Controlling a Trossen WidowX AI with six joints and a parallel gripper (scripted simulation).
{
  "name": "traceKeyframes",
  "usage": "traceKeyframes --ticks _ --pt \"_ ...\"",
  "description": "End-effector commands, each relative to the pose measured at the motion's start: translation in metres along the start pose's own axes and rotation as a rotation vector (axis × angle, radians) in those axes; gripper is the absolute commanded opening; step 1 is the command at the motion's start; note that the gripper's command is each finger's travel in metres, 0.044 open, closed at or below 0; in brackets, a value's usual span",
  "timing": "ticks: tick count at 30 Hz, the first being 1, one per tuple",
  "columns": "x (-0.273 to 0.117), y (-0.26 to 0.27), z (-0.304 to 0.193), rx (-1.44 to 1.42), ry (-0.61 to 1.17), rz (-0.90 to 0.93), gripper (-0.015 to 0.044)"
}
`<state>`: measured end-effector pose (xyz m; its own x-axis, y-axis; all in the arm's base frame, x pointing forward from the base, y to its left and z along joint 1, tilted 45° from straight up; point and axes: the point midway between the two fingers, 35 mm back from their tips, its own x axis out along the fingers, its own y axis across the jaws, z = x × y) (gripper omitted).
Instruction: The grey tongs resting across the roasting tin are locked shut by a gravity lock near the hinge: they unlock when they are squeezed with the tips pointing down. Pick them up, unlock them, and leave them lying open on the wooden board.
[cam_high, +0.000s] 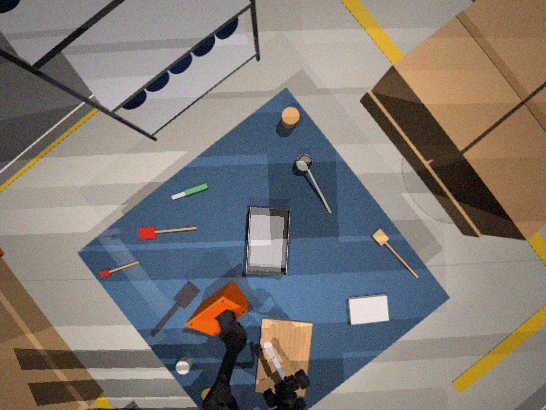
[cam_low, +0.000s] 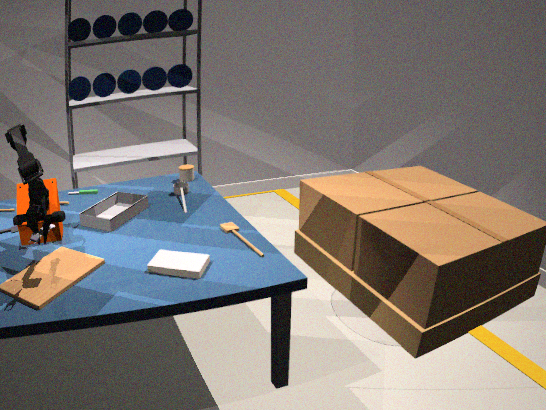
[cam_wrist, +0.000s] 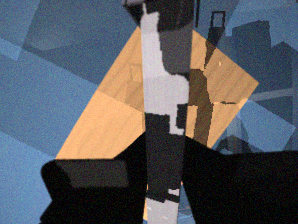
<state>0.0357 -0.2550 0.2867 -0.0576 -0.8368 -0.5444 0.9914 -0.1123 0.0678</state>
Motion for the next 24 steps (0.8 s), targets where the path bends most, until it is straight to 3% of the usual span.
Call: traceKeyframes --ticks 1,7,24 --pt "0.0 -0.003 0.001 0.045 0.071 0.009 -0.015" --pt "0.002 -0.008 -0.003 0.11 0.187 0.011 -0.015" --pt "0.013 -0.007 -0.004 0.112 0.191 0.011 -0.015"
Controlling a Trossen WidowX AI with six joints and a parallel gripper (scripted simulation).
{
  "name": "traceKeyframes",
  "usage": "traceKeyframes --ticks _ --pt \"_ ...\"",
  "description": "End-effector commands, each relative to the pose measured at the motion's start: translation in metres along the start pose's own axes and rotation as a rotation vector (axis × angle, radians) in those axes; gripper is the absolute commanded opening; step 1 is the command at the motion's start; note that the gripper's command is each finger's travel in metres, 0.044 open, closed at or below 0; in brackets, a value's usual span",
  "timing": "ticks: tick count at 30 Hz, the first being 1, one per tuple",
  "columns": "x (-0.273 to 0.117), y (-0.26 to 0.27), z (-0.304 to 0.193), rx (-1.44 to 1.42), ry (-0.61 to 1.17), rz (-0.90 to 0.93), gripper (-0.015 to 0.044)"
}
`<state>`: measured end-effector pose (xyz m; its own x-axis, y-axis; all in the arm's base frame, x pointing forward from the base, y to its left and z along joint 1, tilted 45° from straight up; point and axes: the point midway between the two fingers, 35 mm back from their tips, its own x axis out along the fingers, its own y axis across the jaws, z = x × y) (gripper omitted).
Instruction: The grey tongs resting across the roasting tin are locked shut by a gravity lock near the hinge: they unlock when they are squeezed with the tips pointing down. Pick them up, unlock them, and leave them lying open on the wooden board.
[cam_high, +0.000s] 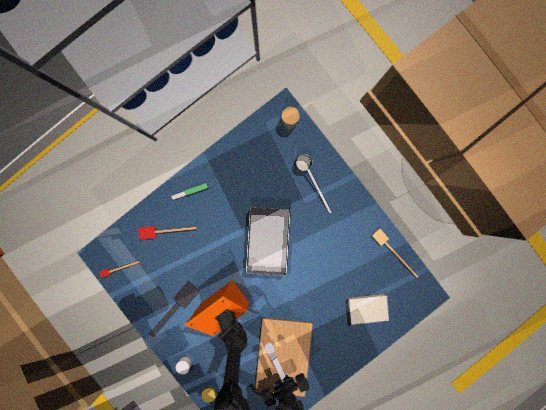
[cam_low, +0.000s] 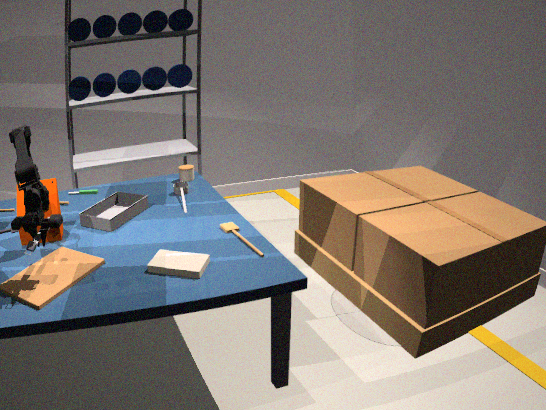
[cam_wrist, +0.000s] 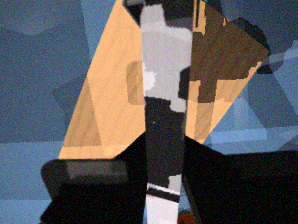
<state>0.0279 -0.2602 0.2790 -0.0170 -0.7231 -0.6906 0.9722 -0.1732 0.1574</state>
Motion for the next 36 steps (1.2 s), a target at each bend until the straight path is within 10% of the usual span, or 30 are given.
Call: traceKeyframes --ticks 1,36 --pt "0.006 0.001 0.0 0.002 0.001 0.004 -0.015" --pt "0.063 0.001 0.0 0.001 0.001 0.003 -0.015"
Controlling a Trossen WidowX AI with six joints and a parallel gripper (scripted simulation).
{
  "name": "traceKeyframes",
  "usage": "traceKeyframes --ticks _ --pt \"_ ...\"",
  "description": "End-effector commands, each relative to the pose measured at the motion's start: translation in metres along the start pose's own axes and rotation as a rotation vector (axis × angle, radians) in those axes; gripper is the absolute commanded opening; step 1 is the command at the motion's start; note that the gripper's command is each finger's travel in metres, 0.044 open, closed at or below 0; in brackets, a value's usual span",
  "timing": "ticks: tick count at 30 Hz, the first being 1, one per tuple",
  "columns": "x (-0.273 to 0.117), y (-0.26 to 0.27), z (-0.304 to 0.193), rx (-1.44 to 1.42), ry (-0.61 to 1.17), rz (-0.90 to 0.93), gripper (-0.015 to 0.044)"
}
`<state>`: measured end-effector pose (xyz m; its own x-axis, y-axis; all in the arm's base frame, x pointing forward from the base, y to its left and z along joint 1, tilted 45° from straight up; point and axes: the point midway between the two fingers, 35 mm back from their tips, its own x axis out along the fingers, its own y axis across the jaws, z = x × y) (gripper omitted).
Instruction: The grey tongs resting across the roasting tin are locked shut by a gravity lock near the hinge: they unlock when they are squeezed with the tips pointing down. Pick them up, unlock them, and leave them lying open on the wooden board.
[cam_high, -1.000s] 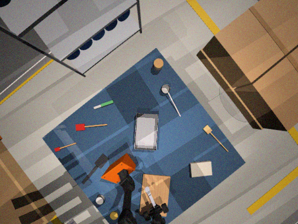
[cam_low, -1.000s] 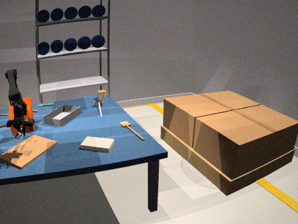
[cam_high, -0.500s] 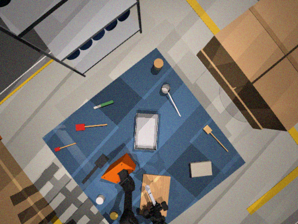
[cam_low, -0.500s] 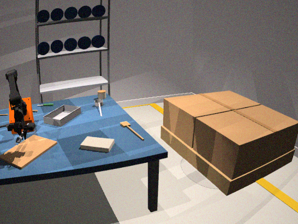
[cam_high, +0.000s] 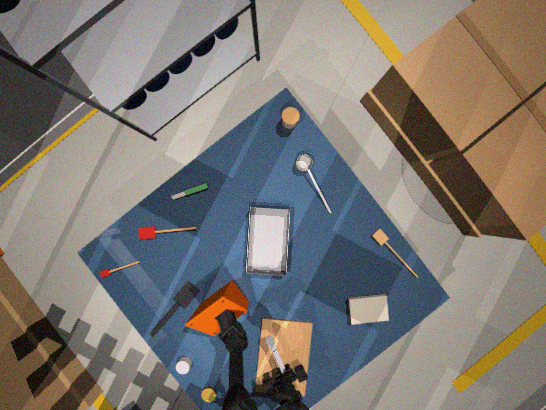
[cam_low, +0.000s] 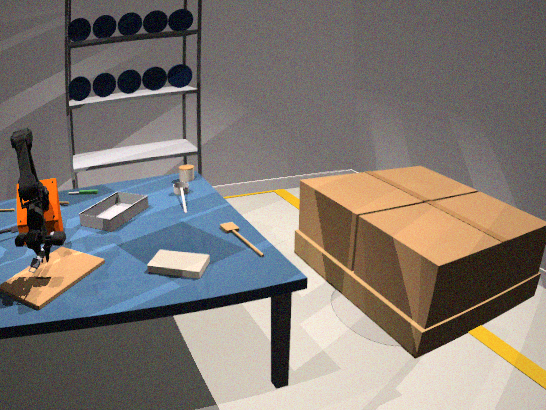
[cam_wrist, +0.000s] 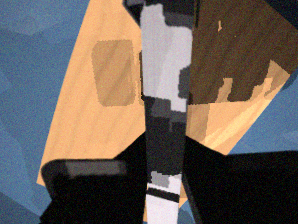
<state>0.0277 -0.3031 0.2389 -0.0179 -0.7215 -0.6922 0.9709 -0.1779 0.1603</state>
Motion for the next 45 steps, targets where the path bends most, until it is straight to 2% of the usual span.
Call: traceKeyframes --ticks 1,14,36,41,45 --pt "0.006 0.0 -0.001 -0.004 -0.001 0.004 -0.015" --pt "0.019 -0.001 -0.002 -0.005 -0.001 0.004 -0.015" --pt "0.019 -0.002 -0.003 -0.001 0.002 -0.001 0.0427" --pt "0.018 -0.006 -0.002 -0.003 0.007 -0.003 0.044" --pt "0.011 -0.034 0.002 -0.012 0.03 -0.012 0.044"
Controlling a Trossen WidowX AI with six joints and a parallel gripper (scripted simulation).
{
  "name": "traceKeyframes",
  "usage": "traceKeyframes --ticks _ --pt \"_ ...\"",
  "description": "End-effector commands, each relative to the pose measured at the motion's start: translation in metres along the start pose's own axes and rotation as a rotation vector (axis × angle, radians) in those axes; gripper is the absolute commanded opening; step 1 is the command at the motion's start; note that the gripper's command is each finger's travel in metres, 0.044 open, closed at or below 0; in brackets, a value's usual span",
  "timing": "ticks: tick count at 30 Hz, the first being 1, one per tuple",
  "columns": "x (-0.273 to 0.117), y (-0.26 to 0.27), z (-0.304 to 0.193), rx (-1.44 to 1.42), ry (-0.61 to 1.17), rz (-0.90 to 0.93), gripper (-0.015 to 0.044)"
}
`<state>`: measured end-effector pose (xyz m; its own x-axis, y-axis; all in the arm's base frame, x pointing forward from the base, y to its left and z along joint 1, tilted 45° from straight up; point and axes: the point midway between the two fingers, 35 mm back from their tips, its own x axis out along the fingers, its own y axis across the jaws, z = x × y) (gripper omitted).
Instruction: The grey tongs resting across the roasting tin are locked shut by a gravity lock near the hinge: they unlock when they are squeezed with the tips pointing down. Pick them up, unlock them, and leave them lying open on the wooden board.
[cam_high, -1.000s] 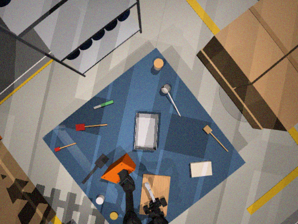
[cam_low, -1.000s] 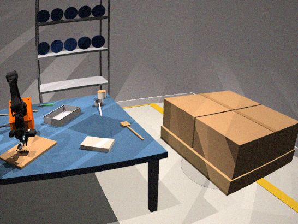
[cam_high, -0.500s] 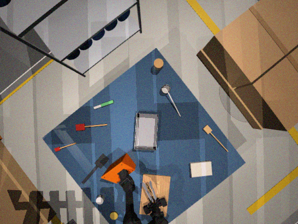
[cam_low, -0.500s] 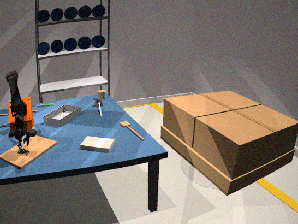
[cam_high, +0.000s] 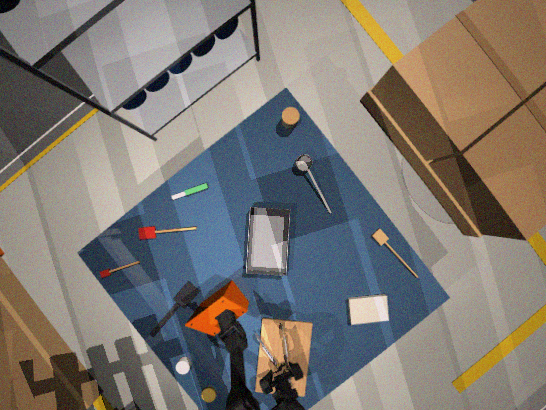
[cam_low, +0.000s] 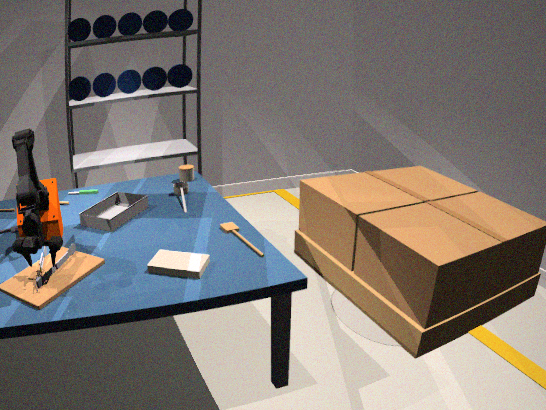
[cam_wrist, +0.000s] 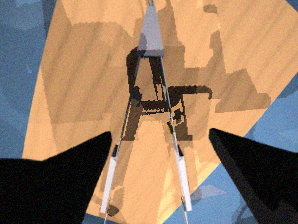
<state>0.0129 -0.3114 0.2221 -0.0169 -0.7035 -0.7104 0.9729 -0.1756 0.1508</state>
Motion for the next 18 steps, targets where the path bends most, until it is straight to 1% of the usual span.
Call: traceKeyframes --ticks 1,7,12,15,18 --pt "-0.009 -0.027 0.005 -0.002 0.011 -0.006 0.044" --pt "-0.034 -0.08 0.006 -0.009 0.028 -0.008 0.044" --pt "-0.061 -0.115 0.002 -0.006 0.009 -0.004 0.044" --pt "-0.078 -0.131 -0.001 -0.006 -0.016 -0.003 0.044" --pt "-0.082 -0.135 -0.002 -0.007 -0.023 -0.003 0.044"
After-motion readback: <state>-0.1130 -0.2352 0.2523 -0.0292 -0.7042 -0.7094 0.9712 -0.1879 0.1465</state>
